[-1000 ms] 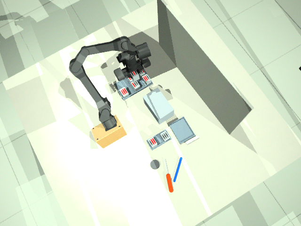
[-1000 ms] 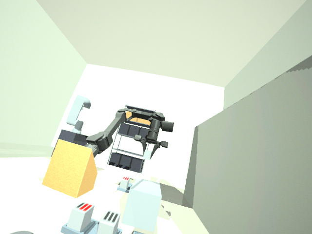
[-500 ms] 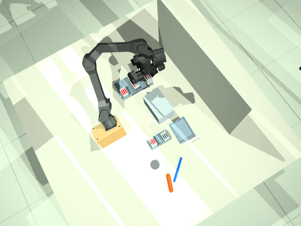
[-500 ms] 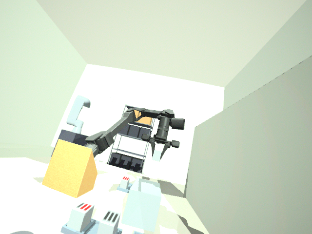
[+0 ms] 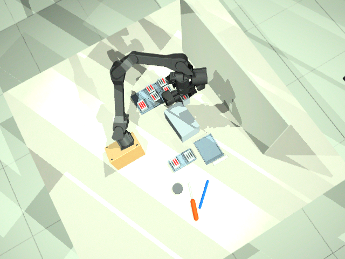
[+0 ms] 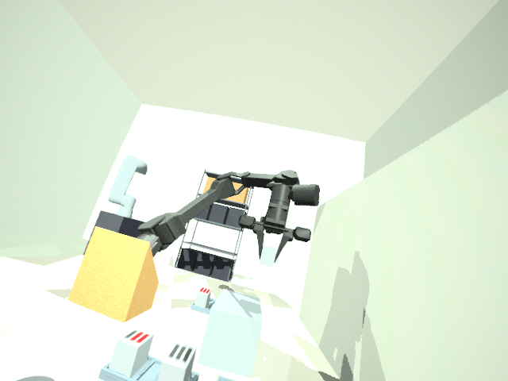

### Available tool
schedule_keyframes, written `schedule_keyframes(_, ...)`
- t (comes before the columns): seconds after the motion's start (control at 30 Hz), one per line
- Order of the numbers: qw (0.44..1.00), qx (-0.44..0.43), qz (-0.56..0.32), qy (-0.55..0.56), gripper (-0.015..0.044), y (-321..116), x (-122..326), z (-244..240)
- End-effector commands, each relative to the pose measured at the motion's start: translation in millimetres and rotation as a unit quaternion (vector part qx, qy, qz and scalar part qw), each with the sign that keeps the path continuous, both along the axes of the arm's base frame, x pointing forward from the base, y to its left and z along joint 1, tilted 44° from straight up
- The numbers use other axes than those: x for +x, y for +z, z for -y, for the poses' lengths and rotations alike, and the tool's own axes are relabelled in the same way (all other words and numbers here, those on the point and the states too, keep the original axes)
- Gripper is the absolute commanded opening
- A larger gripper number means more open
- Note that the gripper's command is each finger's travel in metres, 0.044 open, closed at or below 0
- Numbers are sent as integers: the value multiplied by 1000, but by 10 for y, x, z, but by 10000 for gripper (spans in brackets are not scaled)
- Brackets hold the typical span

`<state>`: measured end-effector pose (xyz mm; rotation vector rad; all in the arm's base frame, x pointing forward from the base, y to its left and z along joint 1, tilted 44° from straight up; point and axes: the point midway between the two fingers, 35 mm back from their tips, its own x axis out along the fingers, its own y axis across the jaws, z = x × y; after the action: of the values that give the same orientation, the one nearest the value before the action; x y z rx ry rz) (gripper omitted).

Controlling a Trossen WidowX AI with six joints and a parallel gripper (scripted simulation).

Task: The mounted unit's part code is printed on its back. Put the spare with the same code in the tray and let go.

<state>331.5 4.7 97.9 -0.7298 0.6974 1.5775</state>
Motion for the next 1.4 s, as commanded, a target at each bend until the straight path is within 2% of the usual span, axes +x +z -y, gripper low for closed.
schedule_keyframes(0.0,1000,0,2,3,0,-146,101,146)
schedule_keyframes(0.57,1000,14,9,14,0,-829,328,760)
schedule_keyframes(1.17,999,38,25,30,0,-1630,303,1350)
schedule_keyframes(1.37,998,40,28,31,0,-1695,288,1392)
